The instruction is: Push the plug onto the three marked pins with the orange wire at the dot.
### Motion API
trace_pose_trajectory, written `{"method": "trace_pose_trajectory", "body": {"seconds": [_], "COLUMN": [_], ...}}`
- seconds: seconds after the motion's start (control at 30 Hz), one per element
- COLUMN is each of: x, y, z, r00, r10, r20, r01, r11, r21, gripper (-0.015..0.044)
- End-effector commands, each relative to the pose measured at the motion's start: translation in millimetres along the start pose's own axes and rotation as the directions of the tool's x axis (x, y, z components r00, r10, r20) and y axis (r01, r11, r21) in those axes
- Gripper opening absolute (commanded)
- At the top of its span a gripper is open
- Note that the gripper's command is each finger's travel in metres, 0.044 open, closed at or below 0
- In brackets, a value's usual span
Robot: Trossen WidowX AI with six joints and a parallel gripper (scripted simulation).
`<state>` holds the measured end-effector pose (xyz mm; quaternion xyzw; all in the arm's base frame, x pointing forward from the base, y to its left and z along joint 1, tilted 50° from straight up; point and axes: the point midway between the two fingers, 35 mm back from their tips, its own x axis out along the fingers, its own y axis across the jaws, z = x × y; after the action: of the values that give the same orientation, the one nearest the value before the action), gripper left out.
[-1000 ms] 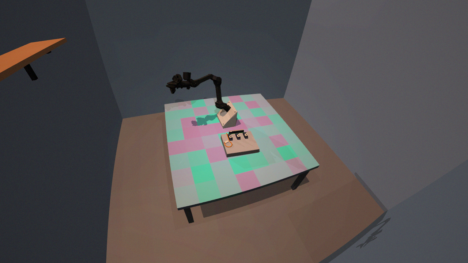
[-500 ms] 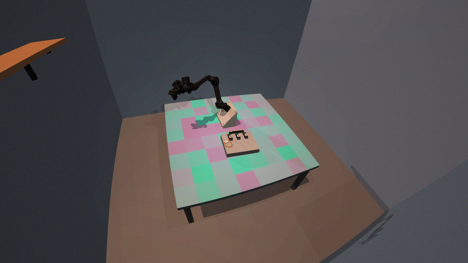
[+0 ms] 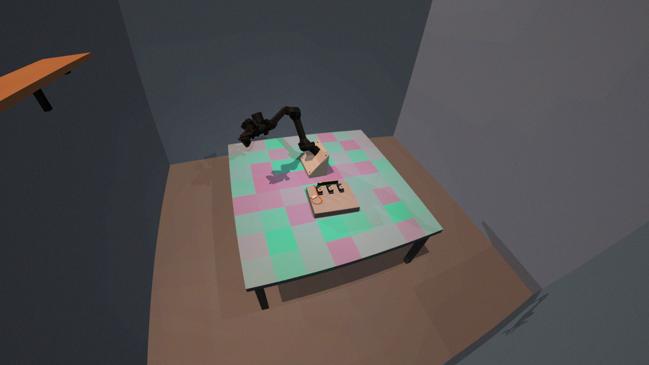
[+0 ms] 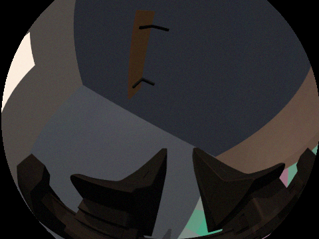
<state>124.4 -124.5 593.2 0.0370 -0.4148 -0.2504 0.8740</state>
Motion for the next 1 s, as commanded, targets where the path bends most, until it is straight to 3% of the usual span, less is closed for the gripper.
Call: {"method": "trace_pose_trajectory", "body": {"seconds": [0.0,0.97], "x": [1,-22], "y": [-2,25], "z": [-22,-151], "r00": [0.999,0.919], "r10": [0.003,0.138], "r20": [-0.054,-0.369], "r01": [-0.003,-0.127], "r11": [1.0,0.99], "r21": [0.009,0.055], "gripper": [0.0115,0.0115]}}
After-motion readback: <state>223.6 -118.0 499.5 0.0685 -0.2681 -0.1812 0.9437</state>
